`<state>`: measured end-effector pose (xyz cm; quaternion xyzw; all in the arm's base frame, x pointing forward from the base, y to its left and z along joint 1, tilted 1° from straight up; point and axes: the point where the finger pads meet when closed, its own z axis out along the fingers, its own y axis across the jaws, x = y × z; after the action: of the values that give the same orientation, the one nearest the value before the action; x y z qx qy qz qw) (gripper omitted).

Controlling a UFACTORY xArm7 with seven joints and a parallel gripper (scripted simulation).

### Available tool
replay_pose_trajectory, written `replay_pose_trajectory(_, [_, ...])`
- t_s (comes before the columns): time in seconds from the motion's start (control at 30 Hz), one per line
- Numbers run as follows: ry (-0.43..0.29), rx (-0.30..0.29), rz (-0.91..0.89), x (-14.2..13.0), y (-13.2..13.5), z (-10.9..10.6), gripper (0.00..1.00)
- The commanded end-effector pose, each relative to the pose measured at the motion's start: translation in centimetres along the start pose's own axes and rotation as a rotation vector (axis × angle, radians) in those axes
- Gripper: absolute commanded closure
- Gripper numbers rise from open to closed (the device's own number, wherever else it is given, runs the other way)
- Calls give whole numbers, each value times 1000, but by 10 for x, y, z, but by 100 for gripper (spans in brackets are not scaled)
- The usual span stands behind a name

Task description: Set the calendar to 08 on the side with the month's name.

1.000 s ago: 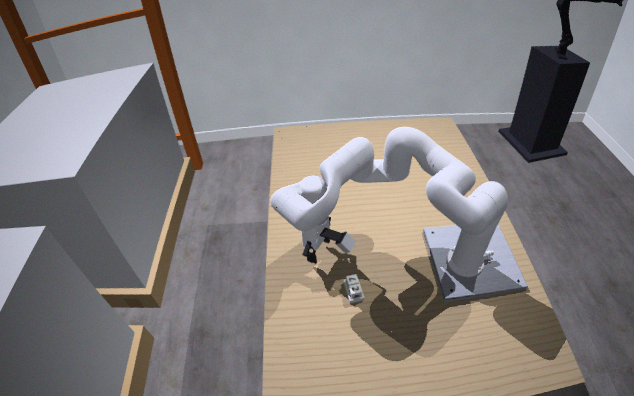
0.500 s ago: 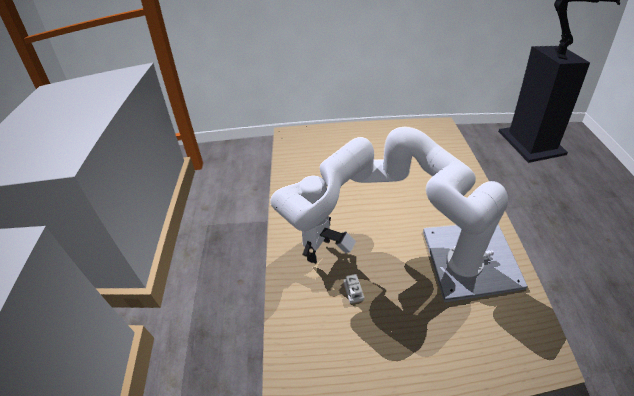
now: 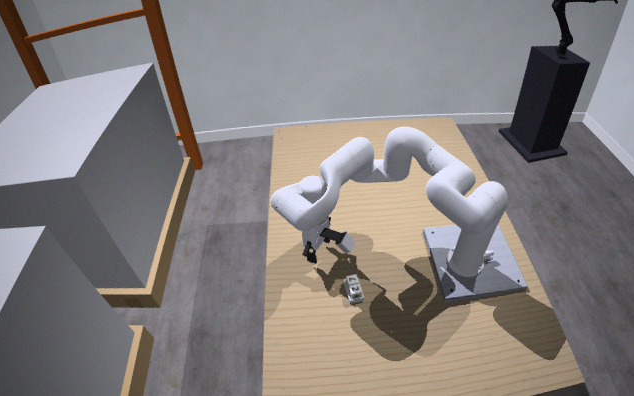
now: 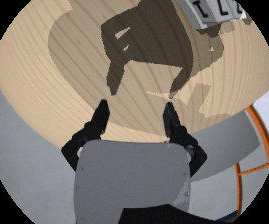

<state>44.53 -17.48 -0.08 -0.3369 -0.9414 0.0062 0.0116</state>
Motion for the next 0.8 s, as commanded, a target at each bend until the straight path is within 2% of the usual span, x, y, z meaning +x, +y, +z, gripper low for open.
replay_pose_trajectory(0.0, [-3, -1, 0, -1, 0, -2, 0])
replay_pose_trajectory(0.17, [-3, -1, 0, -1, 0, -11, 0])
replay_pose_trajectory(0.47, [-3, -1, 0, -1, 0, -49, 0])
replay_pose_trajectory(0.77, [-3, -1, 0, -1, 0, -62, 0])
